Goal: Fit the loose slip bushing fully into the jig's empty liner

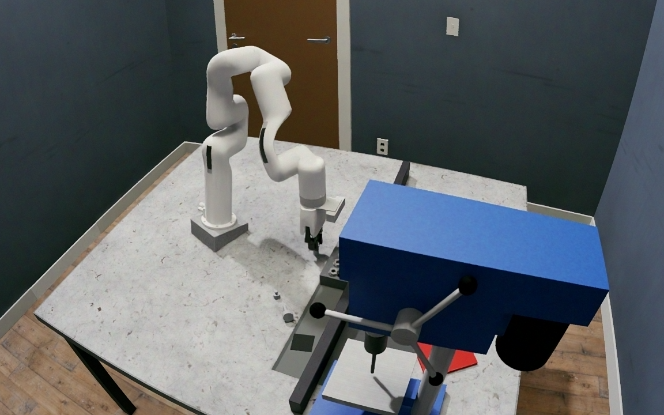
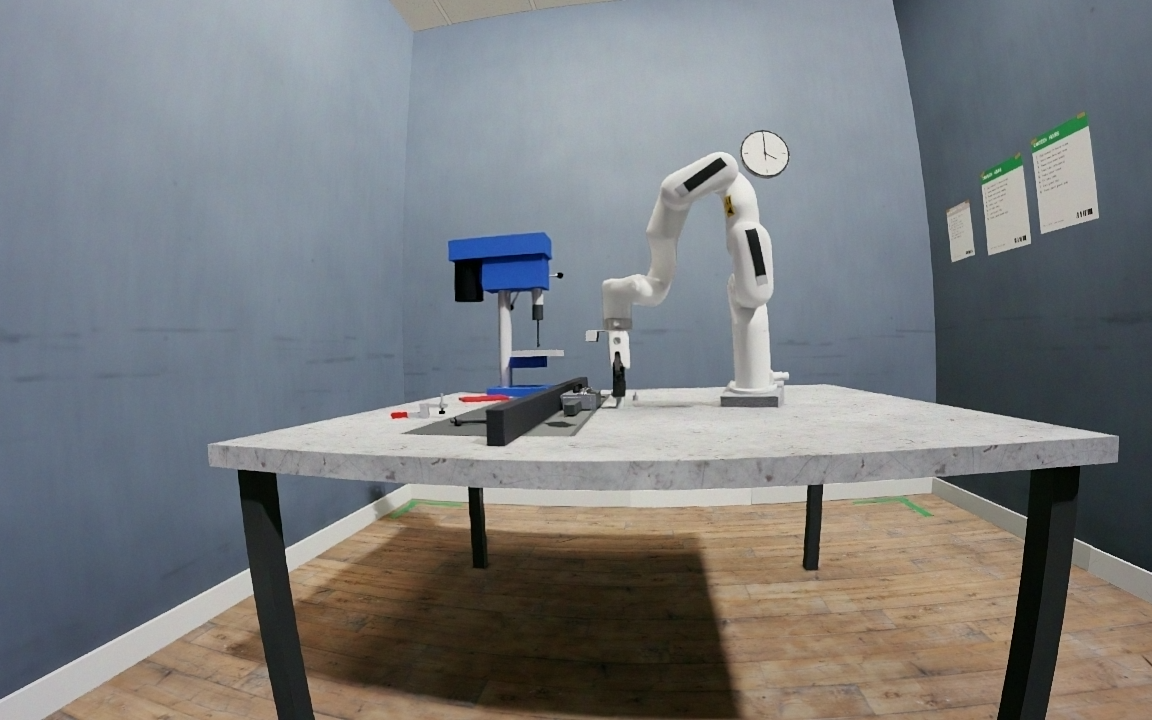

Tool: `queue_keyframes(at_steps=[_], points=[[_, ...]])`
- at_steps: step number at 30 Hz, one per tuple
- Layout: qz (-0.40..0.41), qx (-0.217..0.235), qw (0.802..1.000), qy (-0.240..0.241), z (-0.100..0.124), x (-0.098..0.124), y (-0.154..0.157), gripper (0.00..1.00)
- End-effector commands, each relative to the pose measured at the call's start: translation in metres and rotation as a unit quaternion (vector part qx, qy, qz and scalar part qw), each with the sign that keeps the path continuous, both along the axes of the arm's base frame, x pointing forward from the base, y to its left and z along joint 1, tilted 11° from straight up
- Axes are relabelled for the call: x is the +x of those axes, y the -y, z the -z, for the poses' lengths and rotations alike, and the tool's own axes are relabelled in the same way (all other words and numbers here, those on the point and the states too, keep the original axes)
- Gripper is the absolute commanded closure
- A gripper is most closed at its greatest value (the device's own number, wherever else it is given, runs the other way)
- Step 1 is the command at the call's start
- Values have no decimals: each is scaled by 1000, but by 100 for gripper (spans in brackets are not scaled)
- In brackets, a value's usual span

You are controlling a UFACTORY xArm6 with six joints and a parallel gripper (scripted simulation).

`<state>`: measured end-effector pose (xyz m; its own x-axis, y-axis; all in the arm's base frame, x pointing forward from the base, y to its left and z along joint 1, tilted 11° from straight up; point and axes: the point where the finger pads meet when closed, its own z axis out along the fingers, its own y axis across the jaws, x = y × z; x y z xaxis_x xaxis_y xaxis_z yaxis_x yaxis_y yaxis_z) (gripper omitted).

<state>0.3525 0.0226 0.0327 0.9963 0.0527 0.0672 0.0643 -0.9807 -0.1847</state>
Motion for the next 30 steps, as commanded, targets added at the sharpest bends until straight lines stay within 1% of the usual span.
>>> queue_keyframes(at_steps=[1,11,22,30], points=[[0,0,1000,2,-1,1,0,74],[0,0,1000,2,-2,1,0,74],[0,0,1000,2,-13,1,2,74],[0,0,1000,2,-30,-1,6,74]])
